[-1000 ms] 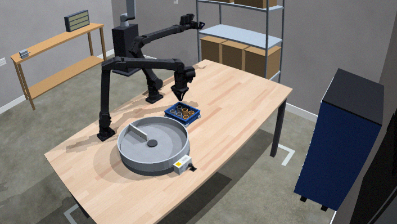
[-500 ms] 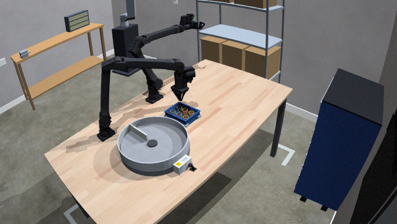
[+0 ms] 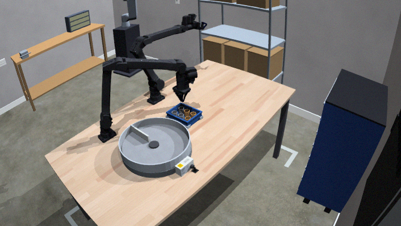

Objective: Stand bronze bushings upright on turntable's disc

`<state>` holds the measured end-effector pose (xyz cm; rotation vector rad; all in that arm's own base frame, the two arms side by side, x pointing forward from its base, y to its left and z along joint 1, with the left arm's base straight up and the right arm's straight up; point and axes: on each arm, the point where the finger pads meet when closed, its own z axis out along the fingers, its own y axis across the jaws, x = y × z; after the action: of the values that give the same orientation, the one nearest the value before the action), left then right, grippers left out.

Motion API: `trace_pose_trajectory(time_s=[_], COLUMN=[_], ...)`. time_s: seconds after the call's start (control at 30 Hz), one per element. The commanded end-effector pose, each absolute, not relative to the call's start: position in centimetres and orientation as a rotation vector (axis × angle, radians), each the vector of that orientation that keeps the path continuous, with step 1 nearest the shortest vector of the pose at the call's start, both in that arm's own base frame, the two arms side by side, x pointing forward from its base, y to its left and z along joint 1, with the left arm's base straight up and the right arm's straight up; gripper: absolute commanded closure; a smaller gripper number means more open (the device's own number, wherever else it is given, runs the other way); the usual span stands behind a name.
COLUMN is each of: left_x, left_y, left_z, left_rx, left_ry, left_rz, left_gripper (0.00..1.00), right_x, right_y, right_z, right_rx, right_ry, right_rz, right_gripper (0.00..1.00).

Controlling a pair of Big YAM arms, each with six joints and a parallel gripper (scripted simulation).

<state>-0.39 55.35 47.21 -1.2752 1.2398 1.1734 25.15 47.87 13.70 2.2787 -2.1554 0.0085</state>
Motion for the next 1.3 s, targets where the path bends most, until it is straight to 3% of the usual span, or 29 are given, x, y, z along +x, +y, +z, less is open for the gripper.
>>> trace_pose_trajectory(time_s=[0.0,0.6,1.27], left_x=[-0.9,-0.9,-0.9], left_y=[54.5,54.5,54.5], left_z=[50.1,50.1,50.1], left_rx=[-1.221,-1.221,-1.221], left_ry=[1.201,1.201,1.201], left_rz=[1.221,1.221,1.221], left_gripper=[0.00,0.00,0.00], right_x=[25.9,25.9,26.1], right_y=[48.5,48.5,48.9], right_z=[15.8,16.0,23.3], right_rx=[2.317,2.319,2.340], right_ry=[-2.189,-2.190,-2.211], right_rz=[-0.023,-0.024,-0.037], right_gripper=[0.89,0.89,0.89])
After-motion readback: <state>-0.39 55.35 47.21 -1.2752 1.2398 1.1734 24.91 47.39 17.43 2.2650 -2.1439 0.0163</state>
